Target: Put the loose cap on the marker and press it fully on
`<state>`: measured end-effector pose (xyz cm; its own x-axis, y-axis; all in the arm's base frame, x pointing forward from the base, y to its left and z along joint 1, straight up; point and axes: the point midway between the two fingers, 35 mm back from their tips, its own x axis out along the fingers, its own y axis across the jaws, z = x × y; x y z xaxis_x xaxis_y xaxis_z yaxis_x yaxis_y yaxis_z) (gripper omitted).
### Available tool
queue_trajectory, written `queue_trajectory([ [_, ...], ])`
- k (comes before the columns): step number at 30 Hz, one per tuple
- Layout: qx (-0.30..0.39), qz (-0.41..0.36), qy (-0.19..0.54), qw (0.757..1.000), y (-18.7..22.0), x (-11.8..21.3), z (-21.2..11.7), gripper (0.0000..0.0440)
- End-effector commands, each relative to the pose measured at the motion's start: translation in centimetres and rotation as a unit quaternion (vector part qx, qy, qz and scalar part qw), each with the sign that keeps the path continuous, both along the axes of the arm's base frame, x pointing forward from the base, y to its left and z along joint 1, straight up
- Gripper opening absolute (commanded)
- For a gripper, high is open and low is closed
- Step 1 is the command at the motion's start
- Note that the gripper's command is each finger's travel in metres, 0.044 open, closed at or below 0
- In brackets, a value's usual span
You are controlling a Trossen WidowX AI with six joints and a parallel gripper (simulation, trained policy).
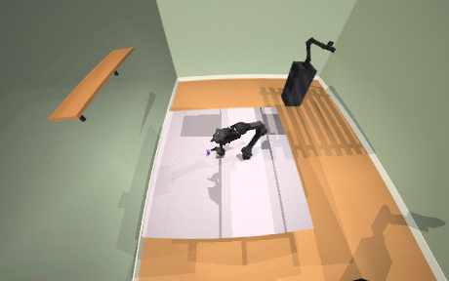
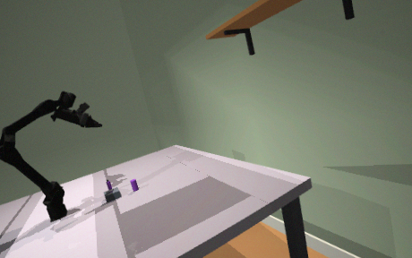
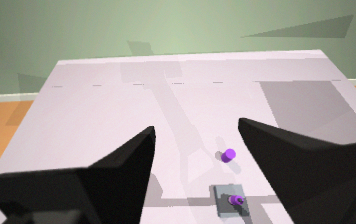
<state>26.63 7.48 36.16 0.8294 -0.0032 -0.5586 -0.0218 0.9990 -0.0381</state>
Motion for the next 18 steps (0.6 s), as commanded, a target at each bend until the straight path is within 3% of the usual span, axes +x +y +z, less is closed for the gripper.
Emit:
queue_trajectory([
  [1,0.003,-0.006,0.026,1.000,0.2,0.6,-1.2,0.0324],
  [18,0.016,-0.037,0.118,0.992,-0.3,2.6,-5.1,0.0326],
])
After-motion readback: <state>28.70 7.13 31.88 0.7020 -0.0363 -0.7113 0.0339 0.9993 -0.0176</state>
